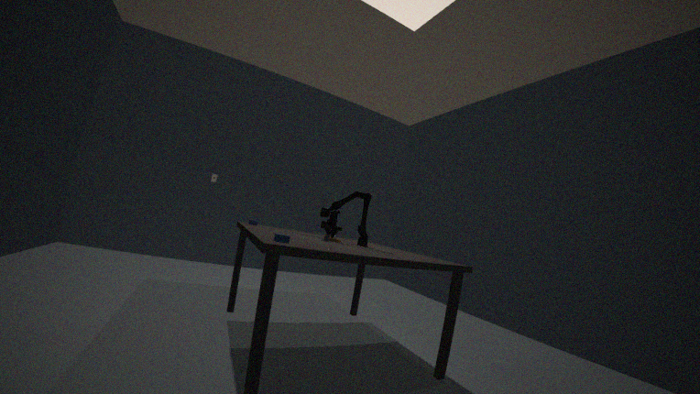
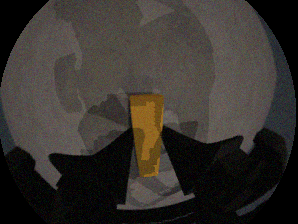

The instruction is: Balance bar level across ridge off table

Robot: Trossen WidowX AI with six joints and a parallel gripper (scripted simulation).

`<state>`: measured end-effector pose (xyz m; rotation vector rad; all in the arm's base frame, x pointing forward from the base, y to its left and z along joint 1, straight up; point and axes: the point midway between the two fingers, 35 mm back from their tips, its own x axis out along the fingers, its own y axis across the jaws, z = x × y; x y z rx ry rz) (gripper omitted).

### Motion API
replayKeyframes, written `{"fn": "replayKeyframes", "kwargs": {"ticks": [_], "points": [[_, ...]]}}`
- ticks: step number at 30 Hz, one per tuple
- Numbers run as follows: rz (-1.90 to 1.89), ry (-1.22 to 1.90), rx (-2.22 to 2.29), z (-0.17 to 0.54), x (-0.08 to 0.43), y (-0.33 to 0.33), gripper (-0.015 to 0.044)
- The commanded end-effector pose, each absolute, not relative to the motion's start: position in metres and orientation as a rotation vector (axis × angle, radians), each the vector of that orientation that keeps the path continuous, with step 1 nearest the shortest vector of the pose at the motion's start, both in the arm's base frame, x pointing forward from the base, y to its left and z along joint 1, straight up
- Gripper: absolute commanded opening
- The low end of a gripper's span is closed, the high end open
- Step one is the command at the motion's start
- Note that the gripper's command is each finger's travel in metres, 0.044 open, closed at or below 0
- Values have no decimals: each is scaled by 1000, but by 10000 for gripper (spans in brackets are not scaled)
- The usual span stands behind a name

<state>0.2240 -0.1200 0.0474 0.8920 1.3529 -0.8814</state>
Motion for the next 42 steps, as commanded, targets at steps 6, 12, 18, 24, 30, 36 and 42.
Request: {"fn": "replayKeyframes", "kwargs": {"ticks": [6, 12, 18, 24, 30, 36, 42], "points": [[-881, 1353, 892, 48, 224, -120, 58], [-881, 1352, 891, 61, 226, -121, 0], [-881, 1352, 890, 76, 227, -122, 0], [-881, 1352, 889, 92, 227, -122, 0], [-882, 1353, 888, 107, 226, -122, 0], [-882, 1353, 887, 123, 225, -121, 0], [-882, 1353, 886, 139, 222, -120, 0]]}}
